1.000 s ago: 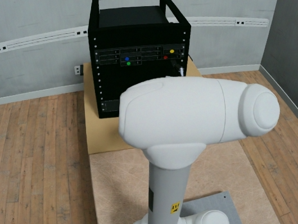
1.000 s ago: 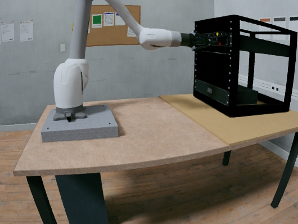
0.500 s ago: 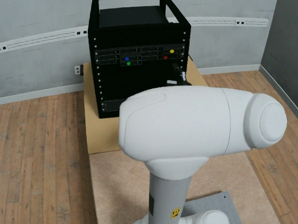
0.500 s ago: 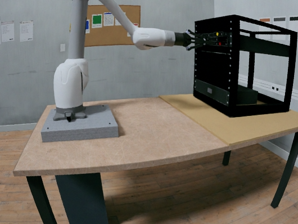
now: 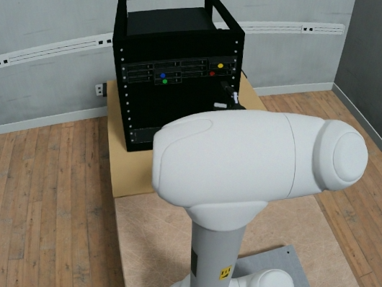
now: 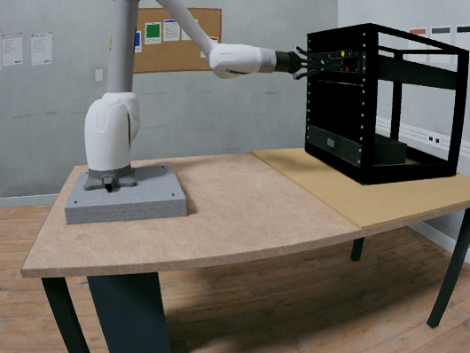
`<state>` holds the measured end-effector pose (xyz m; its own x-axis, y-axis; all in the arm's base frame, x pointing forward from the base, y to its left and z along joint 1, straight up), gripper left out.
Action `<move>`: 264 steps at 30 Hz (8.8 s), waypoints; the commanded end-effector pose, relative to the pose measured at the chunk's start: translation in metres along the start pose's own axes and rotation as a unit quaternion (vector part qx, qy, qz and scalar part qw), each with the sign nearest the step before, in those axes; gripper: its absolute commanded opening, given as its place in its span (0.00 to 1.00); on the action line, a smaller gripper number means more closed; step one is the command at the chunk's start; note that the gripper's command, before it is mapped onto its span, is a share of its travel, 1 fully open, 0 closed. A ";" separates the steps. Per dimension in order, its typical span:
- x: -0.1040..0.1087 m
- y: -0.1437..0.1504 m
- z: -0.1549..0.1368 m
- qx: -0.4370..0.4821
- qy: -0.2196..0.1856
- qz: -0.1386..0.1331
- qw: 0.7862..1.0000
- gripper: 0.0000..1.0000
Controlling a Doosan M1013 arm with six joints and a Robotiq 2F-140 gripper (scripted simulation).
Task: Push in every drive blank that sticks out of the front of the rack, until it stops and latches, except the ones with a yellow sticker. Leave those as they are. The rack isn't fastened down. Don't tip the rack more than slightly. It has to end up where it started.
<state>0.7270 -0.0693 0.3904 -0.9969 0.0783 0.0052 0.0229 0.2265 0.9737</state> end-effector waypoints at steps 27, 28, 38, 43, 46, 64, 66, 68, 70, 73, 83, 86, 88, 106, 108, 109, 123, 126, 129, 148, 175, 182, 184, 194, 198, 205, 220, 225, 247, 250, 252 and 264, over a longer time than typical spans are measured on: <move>0.005 0.008 0.025 -0.001 -0.001 -0.002 1.000 0.10; 0.005 0.008 0.025 -0.001 -0.001 -0.002 1.000 0.10; 0.006 0.019 0.072 -0.001 -0.001 -0.002 1.000 0.10; 0.007 0.026 0.101 -0.001 -0.001 -0.002 1.000 0.10; 0.007 0.028 0.107 -0.001 -0.001 -0.002 1.000 0.10; 0.010 0.047 0.189 -0.001 -0.001 -0.002 1.000 0.10; 0.010 0.049 0.195 -0.001 -0.001 -0.002 1.000 0.10; 0.011 0.050 0.200 -0.001 -0.001 -0.002 1.000 0.10; 0.011 0.051 0.204 -0.001 -0.001 -0.002 1.000 0.10; 0.011 0.052 0.208 -0.001 -0.001 -0.002 1.000 0.10; 0.011 0.053 0.211 -0.001 -0.001 -0.002 1.000 0.10; 0.003 0.053 0.211 -0.001 -0.001 -0.002 1.000 0.10; -0.008 0.053 0.211 -0.001 -0.001 -0.002 1.000 0.10; -0.028 0.053 0.211 -0.001 -0.001 -0.002 1.000 0.10; -0.028 0.053 0.211 -0.001 -0.001 -0.002 1.000 0.10; -0.028 0.053 0.211 -0.001 -0.001 -0.002 1.000 0.10; -0.028 0.053 0.211 -0.001 -0.001 -0.002 1.000 0.10; -0.028 0.053 0.211 -0.001 -0.001 -0.002 1.000 0.10; -0.028 0.053 0.211 -0.001 -0.001 -0.002 1.000 0.10; -0.031 0.052 0.211 -0.001 -0.001 -0.002 1.000 0.10; -0.036 0.051 0.212 -0.001 -0.001 -0.002 1.000 0.10; -0.036 0.051 0.212 -0.001 -0.001 -0.002 1.000 0.10; -0.036 0.051 0.212 -0.001 -0.001 -0.002 1.000 0.10; -0.036 0.051 0.212 -0.001 -0.001 -0.002 1.000 0.10; -0.036 0.051 0.212 -0.001 -0.001 -0.002 1.000 0.10; -0.038 0.051 0.212 -0.001 -0.001 -0.002 1.000 0.10; -0.046 0.052 0.212 -0.001 -0.001 -0.002 1.000 0.10; -0.050 0.051 0.212 -0.001 -0.001 -0.002 1.000 0.10; -0.065 0.051 0.212 -0.001 -0.001 -0.002 1.000 0.10; -0.065 0.051 0.212 -0.001 -0.001 -0.002 1.000 0.10; -0.066 0.051 0.212 -0.001 -0.001 -0.002 1.000 0.10; -0.068 0.051 0.212 -0.001 -0.001 -0.002 1.000 0.10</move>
<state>0.8066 0.1434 0.3921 -0.9969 0.0790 0.0002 0.0182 0.2274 0.9736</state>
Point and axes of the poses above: the point where the finger pads meet when closed, its own x axis back along the fingers, its own y axis across the jaws, z = x × y, the point moved 4 cm from there along x, back along the fingers, and after that the axes turned 13 degrees about x, right-handed, at the moved point
